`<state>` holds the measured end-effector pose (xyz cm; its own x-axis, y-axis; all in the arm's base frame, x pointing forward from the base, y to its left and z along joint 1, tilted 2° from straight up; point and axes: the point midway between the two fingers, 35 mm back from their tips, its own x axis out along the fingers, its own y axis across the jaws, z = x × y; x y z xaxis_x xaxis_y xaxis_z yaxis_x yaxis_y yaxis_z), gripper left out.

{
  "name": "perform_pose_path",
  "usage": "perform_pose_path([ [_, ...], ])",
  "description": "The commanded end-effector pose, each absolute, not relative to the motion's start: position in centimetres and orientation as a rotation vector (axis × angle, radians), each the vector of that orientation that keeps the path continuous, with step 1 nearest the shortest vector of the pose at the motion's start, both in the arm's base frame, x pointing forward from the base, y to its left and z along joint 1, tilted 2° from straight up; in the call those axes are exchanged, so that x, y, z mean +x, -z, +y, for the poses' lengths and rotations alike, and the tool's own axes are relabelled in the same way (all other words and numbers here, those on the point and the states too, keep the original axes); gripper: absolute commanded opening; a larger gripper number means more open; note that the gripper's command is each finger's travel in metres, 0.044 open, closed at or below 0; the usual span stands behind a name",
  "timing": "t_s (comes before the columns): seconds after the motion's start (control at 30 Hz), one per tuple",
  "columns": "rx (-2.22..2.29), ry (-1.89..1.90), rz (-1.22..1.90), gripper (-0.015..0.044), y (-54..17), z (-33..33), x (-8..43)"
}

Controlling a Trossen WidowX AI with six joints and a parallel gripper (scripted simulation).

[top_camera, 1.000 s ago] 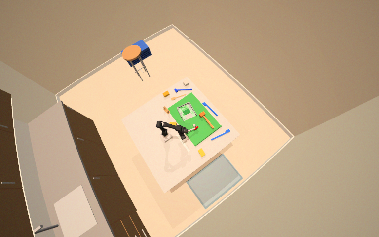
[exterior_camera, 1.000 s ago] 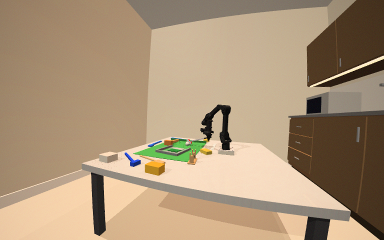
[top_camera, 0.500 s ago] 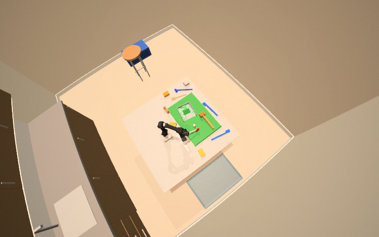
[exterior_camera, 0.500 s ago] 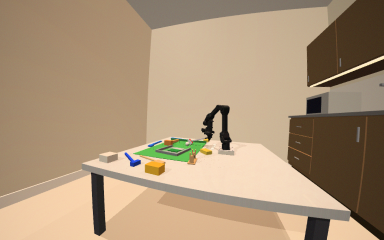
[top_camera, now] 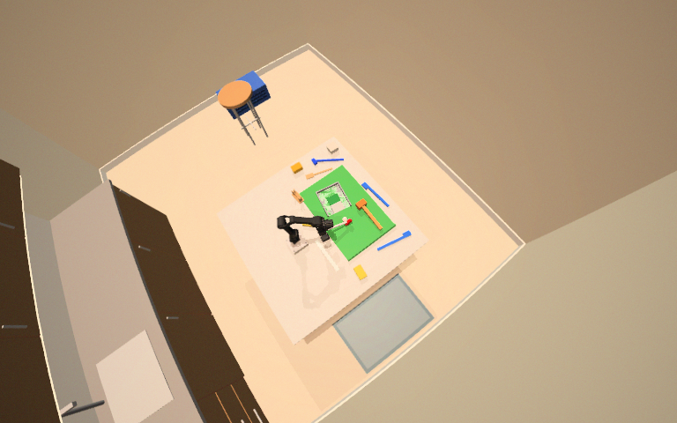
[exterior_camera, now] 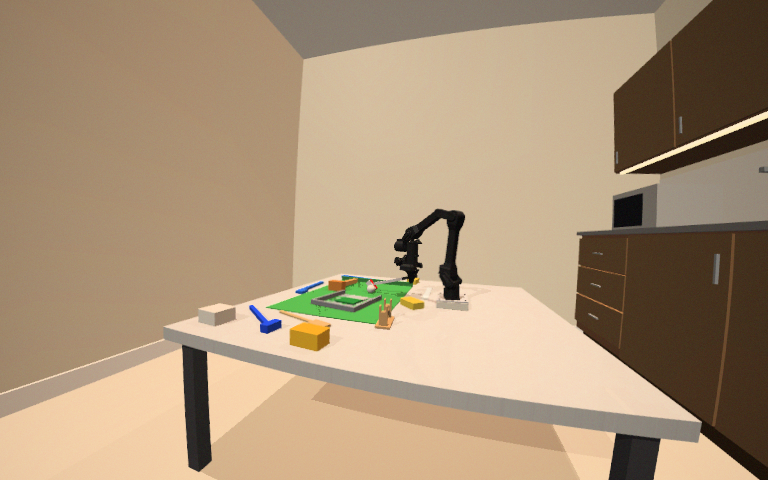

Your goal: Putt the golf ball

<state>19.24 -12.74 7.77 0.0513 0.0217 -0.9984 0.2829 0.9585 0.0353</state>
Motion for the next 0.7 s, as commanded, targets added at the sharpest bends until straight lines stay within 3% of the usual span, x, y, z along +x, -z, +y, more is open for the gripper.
perform_pose_path([
  [0.0,0.245,0.203,1.506,0.0,-7.9,-8.8,19.6],
  [0.67,0.245,0.203,1.505,0.0,-13.9,-8.1,19.3],
])
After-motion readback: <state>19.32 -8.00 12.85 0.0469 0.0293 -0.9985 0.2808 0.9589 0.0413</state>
